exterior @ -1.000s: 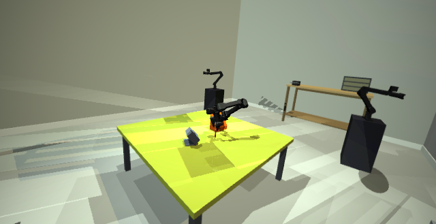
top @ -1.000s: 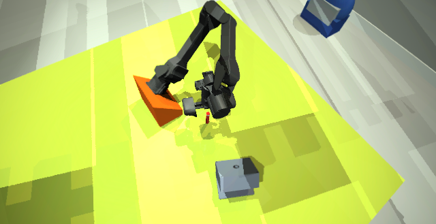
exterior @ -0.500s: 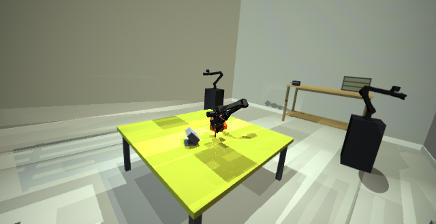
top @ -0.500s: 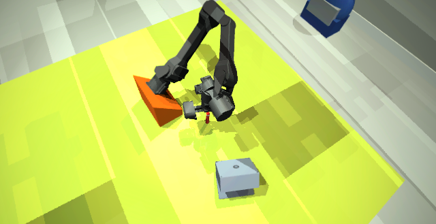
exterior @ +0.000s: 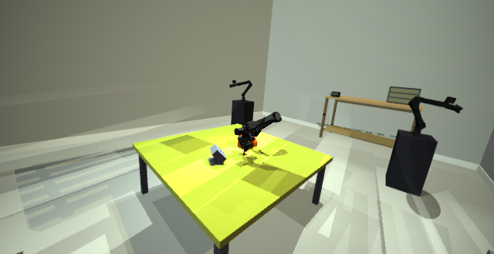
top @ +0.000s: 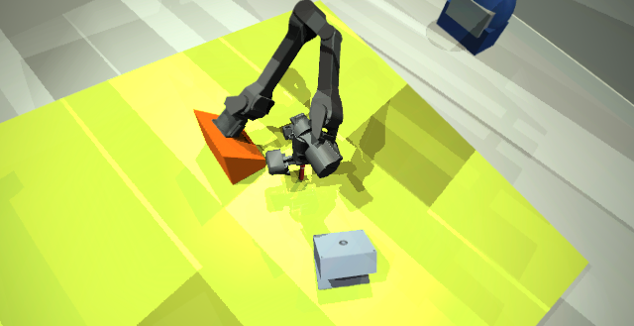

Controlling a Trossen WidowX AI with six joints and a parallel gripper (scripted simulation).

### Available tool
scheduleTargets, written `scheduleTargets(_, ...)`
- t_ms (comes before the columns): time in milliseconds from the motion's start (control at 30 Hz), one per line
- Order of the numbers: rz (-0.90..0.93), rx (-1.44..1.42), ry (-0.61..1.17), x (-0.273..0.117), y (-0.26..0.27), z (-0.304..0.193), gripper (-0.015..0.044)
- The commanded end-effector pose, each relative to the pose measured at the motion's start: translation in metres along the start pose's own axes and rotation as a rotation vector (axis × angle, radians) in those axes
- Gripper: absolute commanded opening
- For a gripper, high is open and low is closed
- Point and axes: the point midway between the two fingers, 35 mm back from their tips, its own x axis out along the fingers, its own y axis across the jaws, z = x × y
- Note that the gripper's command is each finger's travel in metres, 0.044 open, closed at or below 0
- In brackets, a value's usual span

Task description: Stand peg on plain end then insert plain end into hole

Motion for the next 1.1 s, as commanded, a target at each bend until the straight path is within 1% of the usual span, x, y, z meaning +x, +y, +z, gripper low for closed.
scheduleTargets(0,0.001,-0.004,0.000,-0.0001,0.0000,-0.0001,0.0256)
scheduleTargets(267,0.001,-0.004,0.000,-0.0001,0.0000,-0.0001,0.0046)
scheduleTargets(500,0.001,-0.004,0.000,-0.0001,0.0000,-0.0001,0.0000)
scheduleTargets(667,0.001,0.041,0.000,-0.0006,0.0000,-0.0002,0.0000)
scheduleTargets(1067,0.002,0.356,0.002,-0.0044,0.0003,-0.0011,0.0000)
